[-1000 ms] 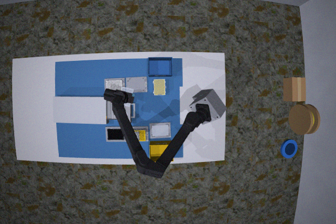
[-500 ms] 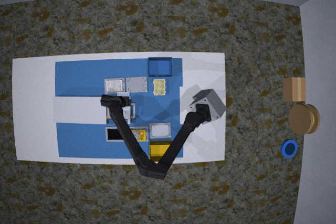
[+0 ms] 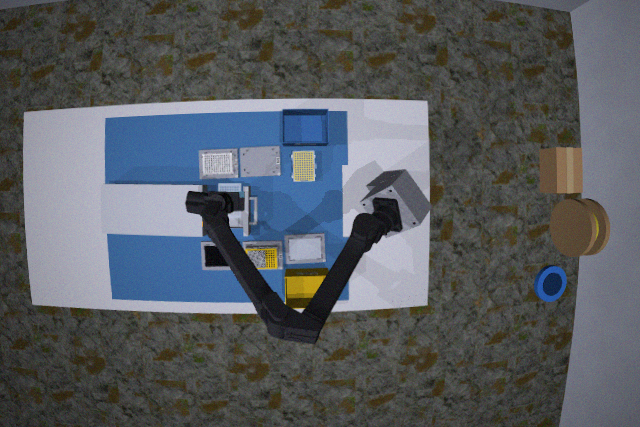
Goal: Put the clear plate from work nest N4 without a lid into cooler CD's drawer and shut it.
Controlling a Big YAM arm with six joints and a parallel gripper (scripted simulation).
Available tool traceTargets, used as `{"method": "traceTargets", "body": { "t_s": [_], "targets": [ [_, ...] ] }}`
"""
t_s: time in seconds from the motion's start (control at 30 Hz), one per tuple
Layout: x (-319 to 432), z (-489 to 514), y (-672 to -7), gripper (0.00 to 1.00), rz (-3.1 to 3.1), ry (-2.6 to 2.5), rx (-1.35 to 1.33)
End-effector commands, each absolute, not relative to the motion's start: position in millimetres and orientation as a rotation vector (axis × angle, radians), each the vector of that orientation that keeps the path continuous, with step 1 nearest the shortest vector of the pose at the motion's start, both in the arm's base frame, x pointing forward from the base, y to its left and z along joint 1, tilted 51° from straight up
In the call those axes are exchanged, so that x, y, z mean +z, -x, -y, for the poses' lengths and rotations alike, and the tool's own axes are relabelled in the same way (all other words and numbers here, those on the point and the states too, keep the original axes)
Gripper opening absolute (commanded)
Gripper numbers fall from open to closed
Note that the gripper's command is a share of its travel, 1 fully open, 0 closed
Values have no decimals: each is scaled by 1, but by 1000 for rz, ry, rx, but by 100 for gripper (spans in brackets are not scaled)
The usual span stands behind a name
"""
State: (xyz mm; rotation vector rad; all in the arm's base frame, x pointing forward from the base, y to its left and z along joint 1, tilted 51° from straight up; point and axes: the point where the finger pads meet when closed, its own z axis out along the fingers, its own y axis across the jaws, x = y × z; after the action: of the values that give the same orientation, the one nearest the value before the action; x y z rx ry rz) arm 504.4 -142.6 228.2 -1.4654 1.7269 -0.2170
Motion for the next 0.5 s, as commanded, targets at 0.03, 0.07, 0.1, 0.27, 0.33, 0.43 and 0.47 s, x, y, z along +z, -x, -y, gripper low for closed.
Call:
{"method": "traceTargets", "body": {
  "t_s": [0.03, 0.07, 0.1, 0.27, 0.33, 0.43, 0.47],
  "targets": [
    [267, 140, -512, 0, -1696, 1454, -267],
    [270, 137, -513, 0, -1694, 1455, -267],
    [272, 136, -514, 0, -1694, 1455, -267],
    [282, 128, -519, 0, -1693, 1454, -267],
    [287, 125, -521, 0, -1692, 1454, -268],
    [293, 120, -523, 0, -1691, 1453, -268],
    [295, 118, -524, 0, -1691, 1453, -268]
  ]
}}
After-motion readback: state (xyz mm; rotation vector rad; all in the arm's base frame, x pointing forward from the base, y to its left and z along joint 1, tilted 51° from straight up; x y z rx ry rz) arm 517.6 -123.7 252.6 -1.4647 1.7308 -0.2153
